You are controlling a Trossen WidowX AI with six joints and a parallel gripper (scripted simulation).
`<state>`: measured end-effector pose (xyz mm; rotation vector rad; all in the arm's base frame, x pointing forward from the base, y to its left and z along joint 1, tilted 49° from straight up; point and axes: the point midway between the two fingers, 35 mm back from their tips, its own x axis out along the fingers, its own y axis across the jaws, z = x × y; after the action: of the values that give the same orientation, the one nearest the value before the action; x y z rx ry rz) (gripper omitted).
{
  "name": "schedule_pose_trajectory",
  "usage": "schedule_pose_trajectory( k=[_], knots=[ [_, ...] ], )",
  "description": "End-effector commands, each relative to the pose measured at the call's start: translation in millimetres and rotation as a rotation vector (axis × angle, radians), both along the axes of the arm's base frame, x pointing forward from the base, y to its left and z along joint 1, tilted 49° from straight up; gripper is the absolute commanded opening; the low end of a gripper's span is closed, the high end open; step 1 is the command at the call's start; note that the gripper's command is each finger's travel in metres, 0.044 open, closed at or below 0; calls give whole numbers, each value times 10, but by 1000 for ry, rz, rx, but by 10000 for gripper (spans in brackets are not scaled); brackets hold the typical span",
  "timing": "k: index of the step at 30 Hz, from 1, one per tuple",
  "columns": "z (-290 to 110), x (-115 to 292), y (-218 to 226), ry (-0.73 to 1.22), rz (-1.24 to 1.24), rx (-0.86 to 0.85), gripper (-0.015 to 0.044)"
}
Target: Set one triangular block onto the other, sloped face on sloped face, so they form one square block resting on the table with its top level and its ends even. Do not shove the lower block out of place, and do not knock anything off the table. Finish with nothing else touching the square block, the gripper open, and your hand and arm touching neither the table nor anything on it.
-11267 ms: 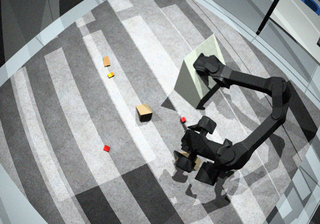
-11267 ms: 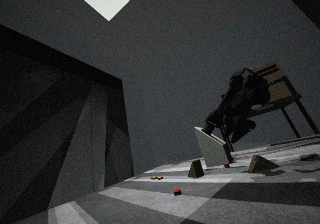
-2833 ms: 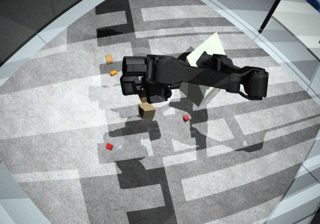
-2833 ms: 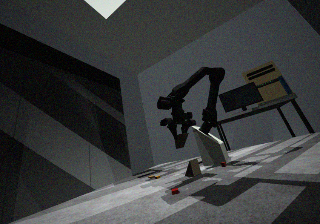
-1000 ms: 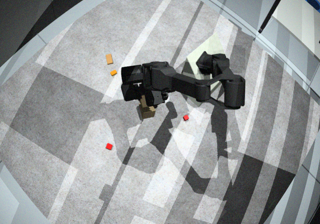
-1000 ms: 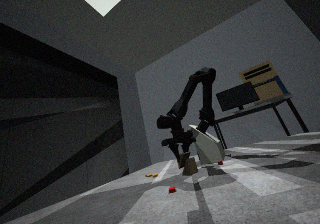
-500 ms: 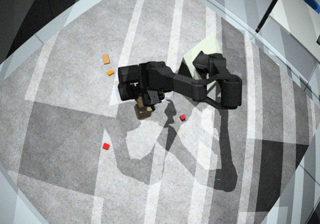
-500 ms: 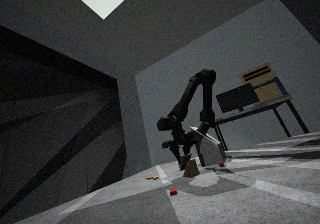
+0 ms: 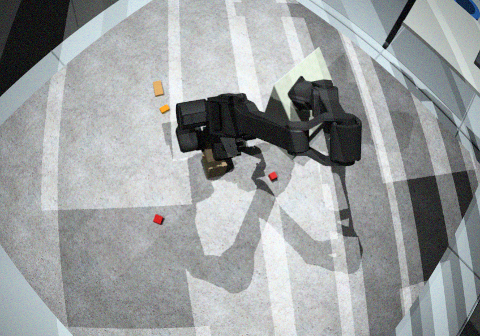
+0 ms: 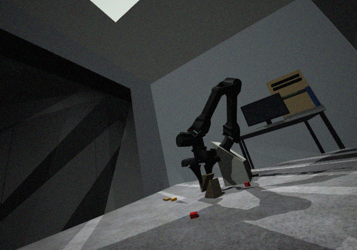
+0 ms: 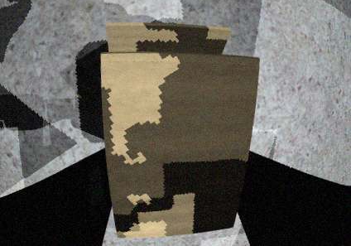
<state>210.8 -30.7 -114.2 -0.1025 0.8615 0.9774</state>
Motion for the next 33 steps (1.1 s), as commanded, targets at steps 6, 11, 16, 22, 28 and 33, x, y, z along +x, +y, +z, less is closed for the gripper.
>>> schedule_pose_trajectory(
  k=[6,11,16,22,28,33],
  knots=[
    [-18,23,59,0,-4,6,0],
    [-30,34,88,1,-4,6,0],
    [-41,45,117,1,-4,7,0],
    [-54,58,152,1,-5,8,0],
    [-63,67,179,2,-5,9,0],
    [-63,68,179,2,-6,9,0]
  ],
)
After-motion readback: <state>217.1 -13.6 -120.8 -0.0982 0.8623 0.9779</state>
